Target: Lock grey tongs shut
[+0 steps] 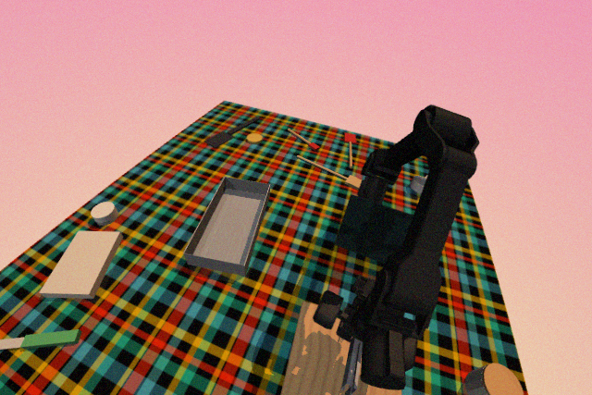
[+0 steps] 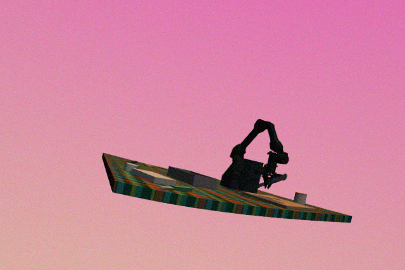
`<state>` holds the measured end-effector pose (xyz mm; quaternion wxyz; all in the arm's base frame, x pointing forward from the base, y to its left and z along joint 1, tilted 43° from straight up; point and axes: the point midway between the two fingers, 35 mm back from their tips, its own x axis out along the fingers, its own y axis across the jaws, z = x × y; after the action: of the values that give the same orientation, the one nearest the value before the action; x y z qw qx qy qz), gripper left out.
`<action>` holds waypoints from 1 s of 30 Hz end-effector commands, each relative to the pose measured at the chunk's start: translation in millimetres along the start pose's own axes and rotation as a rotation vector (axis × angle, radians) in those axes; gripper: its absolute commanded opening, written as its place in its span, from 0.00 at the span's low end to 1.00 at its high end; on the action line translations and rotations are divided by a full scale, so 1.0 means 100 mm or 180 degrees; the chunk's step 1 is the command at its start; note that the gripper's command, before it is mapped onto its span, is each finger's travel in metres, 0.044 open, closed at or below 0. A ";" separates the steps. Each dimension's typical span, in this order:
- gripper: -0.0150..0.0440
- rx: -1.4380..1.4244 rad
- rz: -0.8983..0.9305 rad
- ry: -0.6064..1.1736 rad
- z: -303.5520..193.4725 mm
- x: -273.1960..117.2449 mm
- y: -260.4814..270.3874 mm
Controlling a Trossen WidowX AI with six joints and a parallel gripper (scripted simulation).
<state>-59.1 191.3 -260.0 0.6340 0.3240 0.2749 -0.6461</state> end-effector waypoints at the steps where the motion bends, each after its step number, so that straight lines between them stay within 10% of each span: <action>1: 0.00 0.0017 -0.0009 -0.0035 0.04 0.10 0.01; 10: 0.00 0.0017 -0.0010 -0.0035 0.05 0.17 0.01; 30: 0.89 0.0001 0.0003 -0.0014 0.03 0.14 0.01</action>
<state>-57.9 179.5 -268.7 0.6353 0.3226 0.2726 -0.6466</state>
